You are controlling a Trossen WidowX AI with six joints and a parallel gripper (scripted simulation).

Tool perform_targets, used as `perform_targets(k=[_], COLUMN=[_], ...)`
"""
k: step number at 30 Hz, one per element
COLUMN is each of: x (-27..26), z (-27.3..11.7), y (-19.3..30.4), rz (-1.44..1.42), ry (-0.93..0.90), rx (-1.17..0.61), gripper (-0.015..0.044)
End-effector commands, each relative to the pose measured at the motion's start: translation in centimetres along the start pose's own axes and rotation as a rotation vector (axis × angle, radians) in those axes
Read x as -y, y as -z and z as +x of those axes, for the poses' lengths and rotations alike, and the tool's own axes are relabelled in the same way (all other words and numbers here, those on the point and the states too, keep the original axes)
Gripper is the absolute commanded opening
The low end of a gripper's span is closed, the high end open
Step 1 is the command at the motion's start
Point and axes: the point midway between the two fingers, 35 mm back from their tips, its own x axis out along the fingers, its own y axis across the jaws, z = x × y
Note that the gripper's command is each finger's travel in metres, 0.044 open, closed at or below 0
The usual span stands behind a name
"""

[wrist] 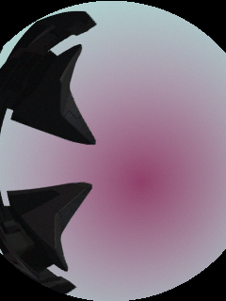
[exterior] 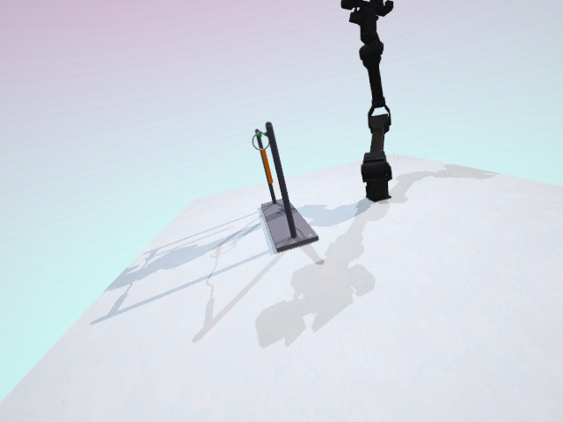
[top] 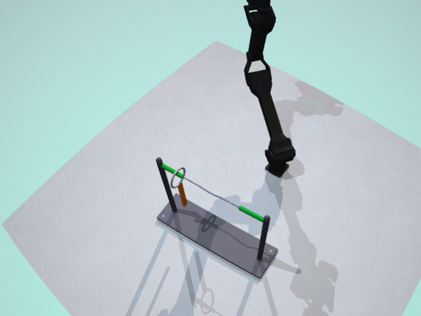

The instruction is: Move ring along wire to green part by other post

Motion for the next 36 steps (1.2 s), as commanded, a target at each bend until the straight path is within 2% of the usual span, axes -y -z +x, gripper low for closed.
perform_targets(k=[1,11,19,27,36], x=[3.1,11.4,20.3,29.1,36.6], z=[0.4,-2.1,-6.6,-12.7,-20.7], y=[6.6,16.2,20.3,20.0,15.4], rz=[-0.125,-0.435,-0.707,-0.954,-1.191], ry=[0.039,0.118,0.206,0.314,0.464], rx=[-0.123,-0.36,-0.561,-0.753,-0.956], gripper=[0.016,0.016,0.016,0.016,0.016])
